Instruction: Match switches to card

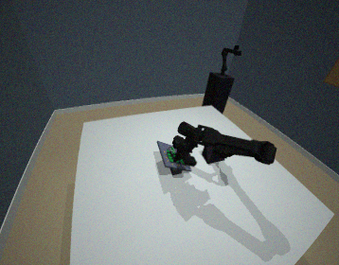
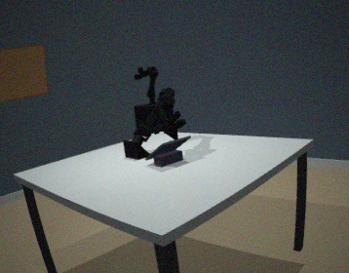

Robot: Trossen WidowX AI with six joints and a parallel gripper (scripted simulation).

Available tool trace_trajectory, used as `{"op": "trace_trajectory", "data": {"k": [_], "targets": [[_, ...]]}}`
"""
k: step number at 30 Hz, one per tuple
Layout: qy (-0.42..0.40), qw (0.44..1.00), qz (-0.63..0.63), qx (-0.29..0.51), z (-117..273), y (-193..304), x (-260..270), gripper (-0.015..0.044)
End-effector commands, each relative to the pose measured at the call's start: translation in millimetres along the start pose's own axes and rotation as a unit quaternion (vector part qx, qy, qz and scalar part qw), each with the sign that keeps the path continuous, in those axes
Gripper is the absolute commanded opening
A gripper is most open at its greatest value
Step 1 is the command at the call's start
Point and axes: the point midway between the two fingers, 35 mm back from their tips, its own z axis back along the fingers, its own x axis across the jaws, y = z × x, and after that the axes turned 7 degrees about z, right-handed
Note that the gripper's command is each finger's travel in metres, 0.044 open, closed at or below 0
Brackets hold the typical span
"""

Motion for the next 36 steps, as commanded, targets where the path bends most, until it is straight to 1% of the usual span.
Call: {"op": "trace_trajectory", "data": {"k": [1,11,13,17,19,25,30,34,36], "targets": [[0.002,1.000,-0.001,0.000,-0.8,0.1,-0.8,0.0000],[0.000,1.000,0.001,0.000,0.2,-0.3,-0.4,0.0000],[0.003,1.000,0.000,0.005,13.2,-1.2,-2.9,0.0000],[0.003,1.000,-0.002,0.014,55.5,-2.1,-2.9,0.0000],[0.001,1.000,-0.002,0.014,62.7,-2.1,-1.8,0.0000],[0.001,1.000,-0.002,0.014,62.7,-2.0,-3.5,0.0000],[0.002,1.000,-0.001,0.014,63.1,2.8,-41.8,0.0000],[0.002,1.000,-0.001,0.014,63.1,3.2,-43.4,0.0000],[0.003,1.000,-0.001,0.012,55.1,3.4,-44.1,0.0000]]}}
